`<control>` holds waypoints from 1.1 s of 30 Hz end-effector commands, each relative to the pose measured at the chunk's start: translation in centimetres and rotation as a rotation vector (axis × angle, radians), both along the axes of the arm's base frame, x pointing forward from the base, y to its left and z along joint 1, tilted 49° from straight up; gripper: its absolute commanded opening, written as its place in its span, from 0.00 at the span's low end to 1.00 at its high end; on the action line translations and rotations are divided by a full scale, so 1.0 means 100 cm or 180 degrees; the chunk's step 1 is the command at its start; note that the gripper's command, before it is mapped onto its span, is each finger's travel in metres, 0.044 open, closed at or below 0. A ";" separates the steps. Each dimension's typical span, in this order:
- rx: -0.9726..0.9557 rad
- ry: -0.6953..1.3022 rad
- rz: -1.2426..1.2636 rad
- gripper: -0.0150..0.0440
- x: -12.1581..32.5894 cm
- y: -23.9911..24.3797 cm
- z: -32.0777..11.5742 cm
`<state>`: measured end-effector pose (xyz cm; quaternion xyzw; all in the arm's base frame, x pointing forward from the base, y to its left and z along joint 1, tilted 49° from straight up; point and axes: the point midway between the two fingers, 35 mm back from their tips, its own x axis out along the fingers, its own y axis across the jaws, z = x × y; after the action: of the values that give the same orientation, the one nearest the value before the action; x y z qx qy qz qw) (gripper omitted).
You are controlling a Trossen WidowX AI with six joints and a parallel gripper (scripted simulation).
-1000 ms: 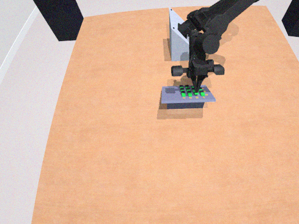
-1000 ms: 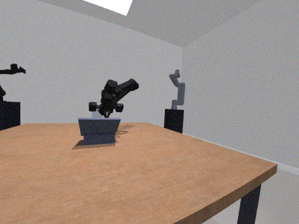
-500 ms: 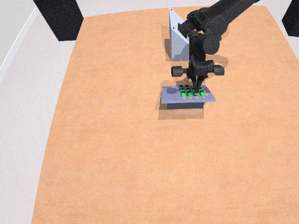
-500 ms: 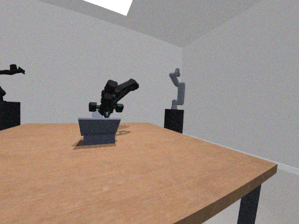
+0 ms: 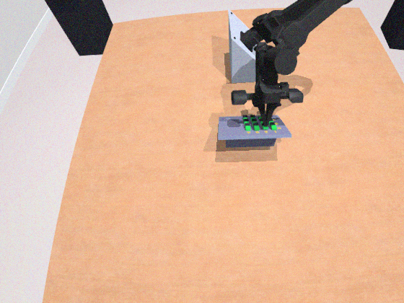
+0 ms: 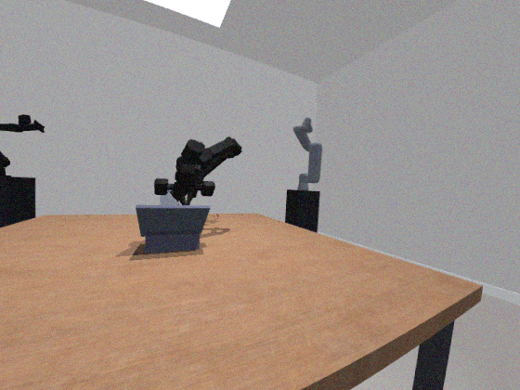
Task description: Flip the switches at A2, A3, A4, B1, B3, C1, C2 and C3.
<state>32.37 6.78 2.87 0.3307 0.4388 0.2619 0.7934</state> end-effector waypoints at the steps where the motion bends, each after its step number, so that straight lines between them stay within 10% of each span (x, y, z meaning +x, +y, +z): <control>1: -0.0003 0.0002 -0.0013 0.25 0.001 0.000 0.000; 33: 0.0011 -0.0101 -0.0138 0.25 -0.028 -0.030 -0.013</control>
<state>29.35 3.68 1.74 0.3362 0.4208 0.2533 0.8036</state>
